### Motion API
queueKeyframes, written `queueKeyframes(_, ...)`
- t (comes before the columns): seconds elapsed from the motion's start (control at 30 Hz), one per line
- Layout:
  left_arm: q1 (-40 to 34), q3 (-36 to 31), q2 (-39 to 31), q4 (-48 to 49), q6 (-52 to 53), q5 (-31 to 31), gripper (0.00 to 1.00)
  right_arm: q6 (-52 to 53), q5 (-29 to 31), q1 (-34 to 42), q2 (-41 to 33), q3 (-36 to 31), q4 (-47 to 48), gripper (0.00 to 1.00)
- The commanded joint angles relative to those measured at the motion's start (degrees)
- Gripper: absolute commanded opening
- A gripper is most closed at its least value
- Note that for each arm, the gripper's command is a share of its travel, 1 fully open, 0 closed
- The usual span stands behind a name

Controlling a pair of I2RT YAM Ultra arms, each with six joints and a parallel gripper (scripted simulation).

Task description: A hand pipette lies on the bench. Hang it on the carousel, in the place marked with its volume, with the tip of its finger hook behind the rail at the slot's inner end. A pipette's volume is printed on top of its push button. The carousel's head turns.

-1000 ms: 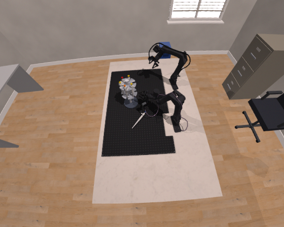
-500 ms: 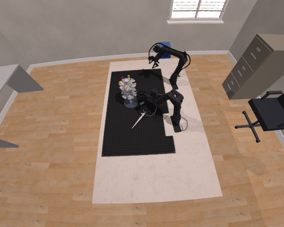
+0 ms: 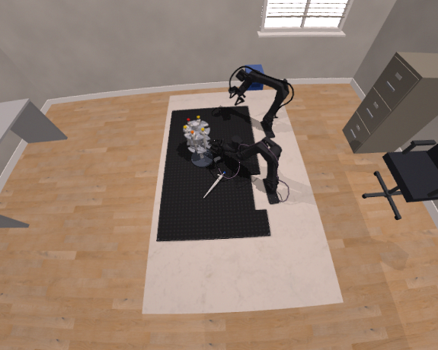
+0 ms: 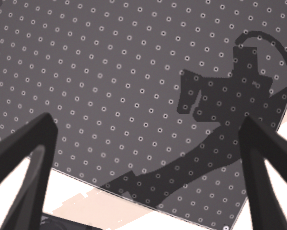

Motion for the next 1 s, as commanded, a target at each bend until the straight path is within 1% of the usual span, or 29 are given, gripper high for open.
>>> queueKeyframes(0.0,0.00,0.61,-0.46,-0.30,0.23,0.32,0.49,-0.39,-1.34,-0.58,-0.40,0.73,1.39,1.00)
queueKeyframes(0.03,0.01,1.71,-1.31,-0.94,0.67,0.79,0.00,-0.39,-1.34,-0.58,-0.40,0.73,1.39,1.00)
queueKeyframes(0.1,0.01,1.72,-1.31,-0.94,0.67,0.79,0.00,-0.39,-1.34,-0.58,-0.40,0.73,1.39,1.00)
queueKeyframes(0.13,0.00,0.61,-0.46,-0.30,0.23,0.32,0.00,-0.39,-1.34,-0.58,-0.40,0.73,1.39,1.00)
queueKeyframes(0.17,0.01,1.70,-1.56,-0.94,0.67,0.79,0.00,-0.39,-1.34,-0.58,-0.40,0.73,1.39,1.00)
queueKeyframes(0.8,-0.01,1.68,-1.56,-0.78,0.67,0.79,0.00,-0.39,-1.34,-0.58,-0.40,0.73,1.39,1.00)
queueKeyframes(0.83,1.65,-1.46,-2.10,0.15,0.66,3.82,0.00,-0.39,-1.34,-0.58,-0.40,0.73,1.39,1.00)
queueKeyframes(0.87,2.69,-2.26,-2.73,0.84,0.70,6.70,0.00,-0.39,-1.34,-0.58,-0.40,0.73,1.39,1.00)
queueKeyframes(0.93,2.69,-2.26,-2.73,0.84,0.70,6.70,0.00,-0.39,-1.34,-0.58,-0.40,0.73,1.39,1.00)
queueKeyframes(0.97,4.01,-3.01,-3.26,0.37,0.66,10.15,0.00,-0.39,-1.34,-0.58,-0.40,0.73,1.39,1.00)
